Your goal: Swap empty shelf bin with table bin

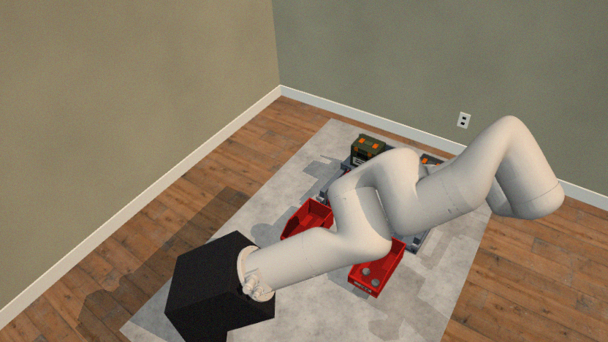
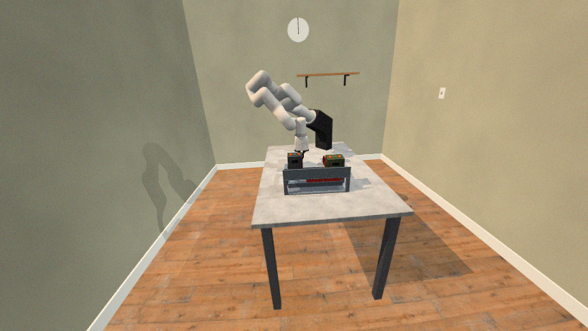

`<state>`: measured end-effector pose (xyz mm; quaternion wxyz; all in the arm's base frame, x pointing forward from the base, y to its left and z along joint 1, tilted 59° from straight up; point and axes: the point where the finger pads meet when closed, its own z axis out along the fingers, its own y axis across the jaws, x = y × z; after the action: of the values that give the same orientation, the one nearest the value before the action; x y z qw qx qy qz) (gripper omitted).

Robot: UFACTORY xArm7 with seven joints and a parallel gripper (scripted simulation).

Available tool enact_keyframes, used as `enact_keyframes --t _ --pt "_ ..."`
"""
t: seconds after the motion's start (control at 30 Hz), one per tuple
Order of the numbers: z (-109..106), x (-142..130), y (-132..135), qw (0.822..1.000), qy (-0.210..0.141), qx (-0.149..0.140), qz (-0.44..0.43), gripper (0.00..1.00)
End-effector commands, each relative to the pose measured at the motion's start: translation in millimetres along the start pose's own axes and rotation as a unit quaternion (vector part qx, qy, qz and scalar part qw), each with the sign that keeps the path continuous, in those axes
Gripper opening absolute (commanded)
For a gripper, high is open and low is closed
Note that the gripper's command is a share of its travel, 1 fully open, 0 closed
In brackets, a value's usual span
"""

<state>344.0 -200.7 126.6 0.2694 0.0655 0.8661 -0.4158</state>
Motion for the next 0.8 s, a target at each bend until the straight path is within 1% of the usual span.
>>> enact_keyframes --t 0.0,0.1,0.37,0.77 --pt "0 -1 0 1.0 -0.001 0.0 0.0 0.0" --pt "0 -5 0 1.0 -0.001 0.0 0.0 0.0" --pt "0 -38 -1 1.0 -0.001 0.0 0.0 0.0" --pt "0 -41 -1 1.0 -0.001 0.0 0.0 0.0"
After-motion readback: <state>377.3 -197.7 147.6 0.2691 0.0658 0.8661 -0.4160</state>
